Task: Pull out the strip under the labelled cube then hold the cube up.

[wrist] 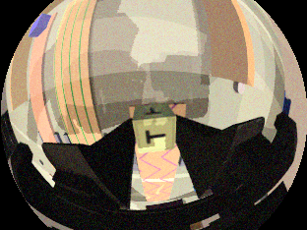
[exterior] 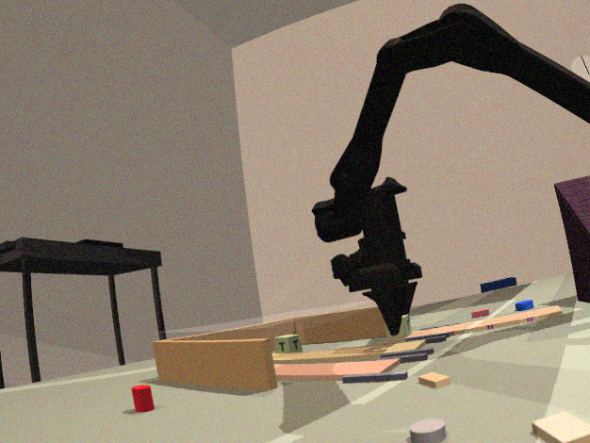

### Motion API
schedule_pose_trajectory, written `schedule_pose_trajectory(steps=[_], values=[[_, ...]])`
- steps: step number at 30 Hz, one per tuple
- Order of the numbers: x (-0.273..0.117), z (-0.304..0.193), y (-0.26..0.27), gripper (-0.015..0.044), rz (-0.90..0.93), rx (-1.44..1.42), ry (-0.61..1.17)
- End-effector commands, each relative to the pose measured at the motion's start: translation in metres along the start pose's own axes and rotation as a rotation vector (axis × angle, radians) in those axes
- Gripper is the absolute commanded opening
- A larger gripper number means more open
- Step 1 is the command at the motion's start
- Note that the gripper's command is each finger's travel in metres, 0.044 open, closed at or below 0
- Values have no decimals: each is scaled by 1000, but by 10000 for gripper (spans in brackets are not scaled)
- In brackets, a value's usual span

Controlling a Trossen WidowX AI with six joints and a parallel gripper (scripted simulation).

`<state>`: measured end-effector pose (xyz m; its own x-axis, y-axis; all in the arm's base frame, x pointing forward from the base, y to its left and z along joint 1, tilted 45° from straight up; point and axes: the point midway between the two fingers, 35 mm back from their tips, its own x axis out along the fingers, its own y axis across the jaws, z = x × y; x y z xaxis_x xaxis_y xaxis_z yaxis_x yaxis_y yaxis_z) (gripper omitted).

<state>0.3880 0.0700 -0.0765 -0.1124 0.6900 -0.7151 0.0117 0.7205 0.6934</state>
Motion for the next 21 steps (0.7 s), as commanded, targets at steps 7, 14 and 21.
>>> schedule_pose_trajectory(steps=[7, 14, 21], values=[[-1, -1, 0, 33, 0, 0, 0], [-22, -27, -2, 0, -1, 5, 1], [-42, -57, -2, 0, 1, 11, 3]])
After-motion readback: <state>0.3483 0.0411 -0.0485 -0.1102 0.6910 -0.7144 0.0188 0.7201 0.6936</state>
